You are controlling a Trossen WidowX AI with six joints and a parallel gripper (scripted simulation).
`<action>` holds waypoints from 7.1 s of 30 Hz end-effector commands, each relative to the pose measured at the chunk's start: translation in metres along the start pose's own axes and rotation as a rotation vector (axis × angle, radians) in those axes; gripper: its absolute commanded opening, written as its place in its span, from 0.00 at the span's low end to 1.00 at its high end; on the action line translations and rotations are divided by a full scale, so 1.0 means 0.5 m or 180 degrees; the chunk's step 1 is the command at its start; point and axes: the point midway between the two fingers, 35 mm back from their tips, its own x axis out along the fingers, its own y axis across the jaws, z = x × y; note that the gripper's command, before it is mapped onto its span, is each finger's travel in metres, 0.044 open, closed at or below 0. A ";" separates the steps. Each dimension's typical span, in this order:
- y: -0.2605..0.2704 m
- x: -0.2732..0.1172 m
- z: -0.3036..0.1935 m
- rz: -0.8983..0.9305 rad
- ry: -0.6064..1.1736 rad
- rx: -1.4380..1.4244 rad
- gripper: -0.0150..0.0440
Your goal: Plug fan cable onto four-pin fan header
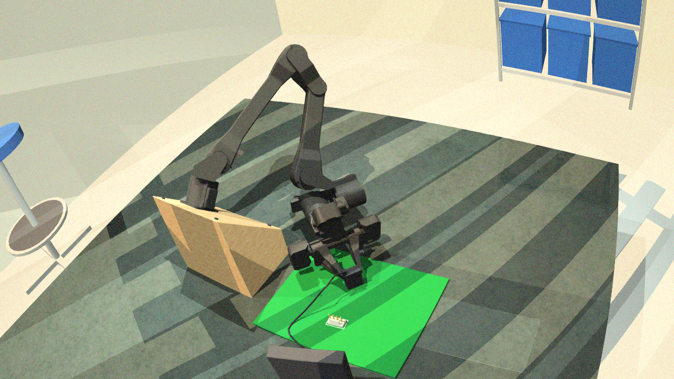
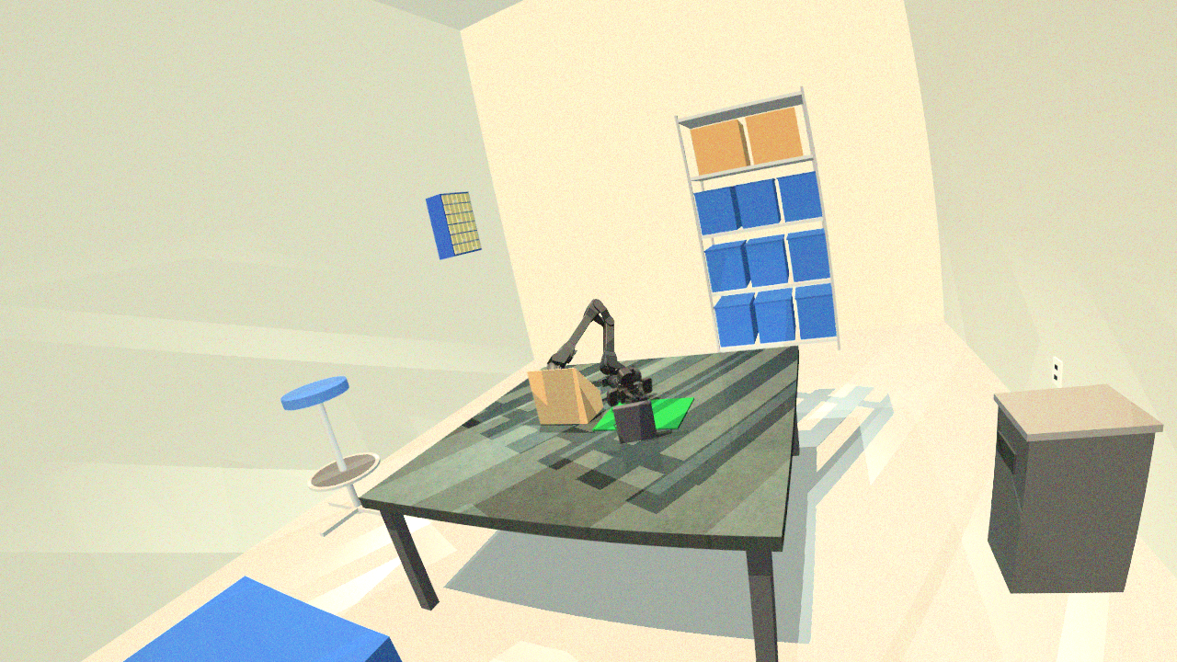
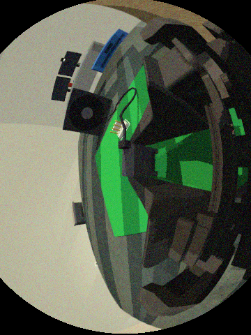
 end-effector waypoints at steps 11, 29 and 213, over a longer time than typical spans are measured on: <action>0.000 0.000 0.001 0.0001 0.0000 -0.0001 0.25; 0.000 0.000 0.000 0.0000 0.0000 0.0000 0.57; -0.085 0.132 0.149 -0.0128 0.4315 0.0299 0.25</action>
